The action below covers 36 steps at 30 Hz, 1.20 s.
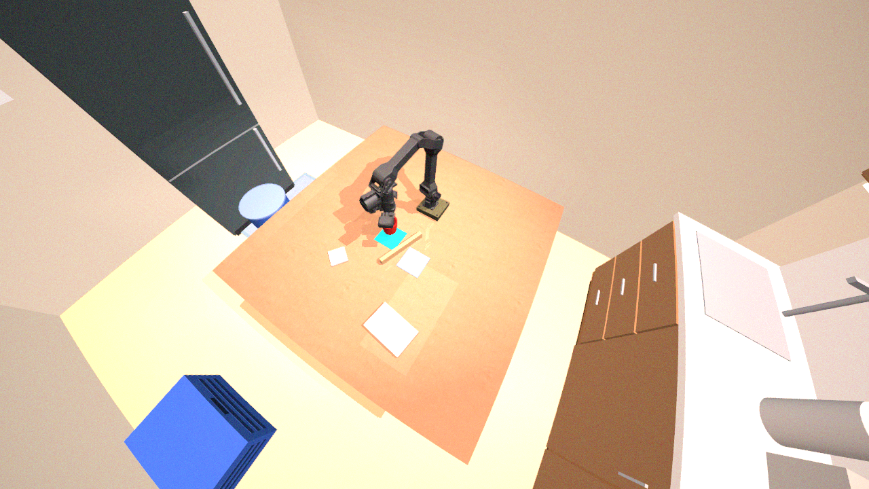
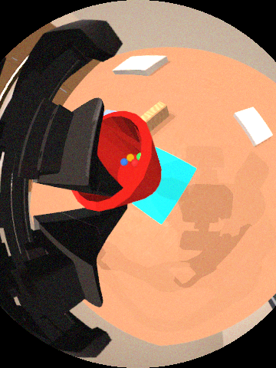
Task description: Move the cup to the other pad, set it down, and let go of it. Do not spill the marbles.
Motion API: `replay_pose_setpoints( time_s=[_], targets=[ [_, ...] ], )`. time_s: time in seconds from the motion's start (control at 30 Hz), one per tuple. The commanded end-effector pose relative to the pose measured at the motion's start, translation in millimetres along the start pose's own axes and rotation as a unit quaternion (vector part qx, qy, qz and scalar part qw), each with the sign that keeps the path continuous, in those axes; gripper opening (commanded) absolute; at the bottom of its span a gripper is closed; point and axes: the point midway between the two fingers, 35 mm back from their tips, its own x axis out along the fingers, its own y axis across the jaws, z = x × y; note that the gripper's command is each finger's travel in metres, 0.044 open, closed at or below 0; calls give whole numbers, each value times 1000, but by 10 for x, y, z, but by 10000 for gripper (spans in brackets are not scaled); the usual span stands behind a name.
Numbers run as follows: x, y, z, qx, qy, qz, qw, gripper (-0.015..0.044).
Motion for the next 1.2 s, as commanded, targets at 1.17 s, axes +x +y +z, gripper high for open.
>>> replay_pose_setpoints(
  time_s=[1.17],
  targets=[
    [498, -34, 22, -2, -1, -3, 1000, 0]
  ],
)
